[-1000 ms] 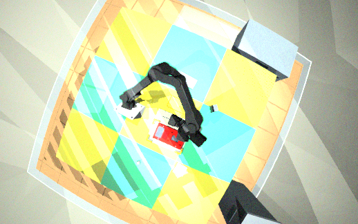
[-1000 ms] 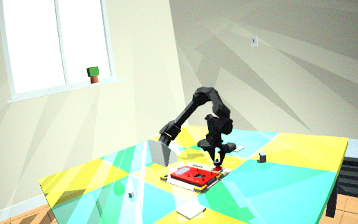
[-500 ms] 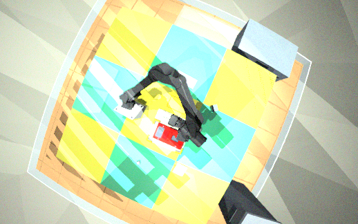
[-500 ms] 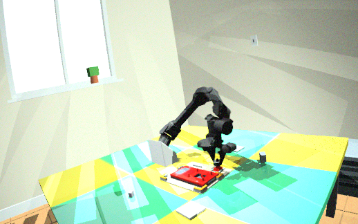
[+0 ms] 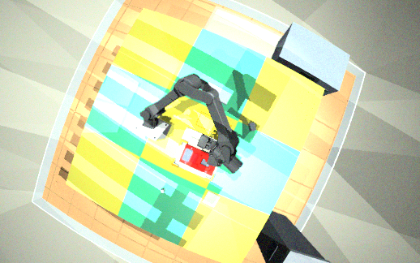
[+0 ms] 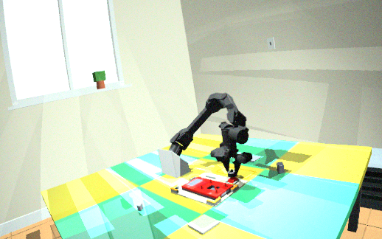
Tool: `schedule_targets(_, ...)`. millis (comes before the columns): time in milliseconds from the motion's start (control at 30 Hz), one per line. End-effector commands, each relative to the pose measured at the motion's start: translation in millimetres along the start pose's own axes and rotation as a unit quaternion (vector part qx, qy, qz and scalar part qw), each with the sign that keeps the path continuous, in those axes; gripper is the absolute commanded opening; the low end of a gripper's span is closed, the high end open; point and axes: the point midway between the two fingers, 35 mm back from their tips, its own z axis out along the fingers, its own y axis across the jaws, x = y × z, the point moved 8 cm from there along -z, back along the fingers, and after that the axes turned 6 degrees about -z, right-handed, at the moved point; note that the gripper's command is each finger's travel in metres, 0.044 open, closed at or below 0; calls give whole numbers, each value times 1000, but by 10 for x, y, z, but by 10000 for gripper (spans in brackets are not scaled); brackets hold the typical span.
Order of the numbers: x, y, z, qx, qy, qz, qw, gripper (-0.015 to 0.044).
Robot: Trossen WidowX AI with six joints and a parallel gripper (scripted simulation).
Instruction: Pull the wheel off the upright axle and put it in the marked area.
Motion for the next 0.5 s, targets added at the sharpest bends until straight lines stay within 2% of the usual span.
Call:
schedule_targets(0,-16,-39,-197,-12,-5,11,1000,0)
schedule_targets(467,-16,-43,-243,-12,-5,12,1000,0)
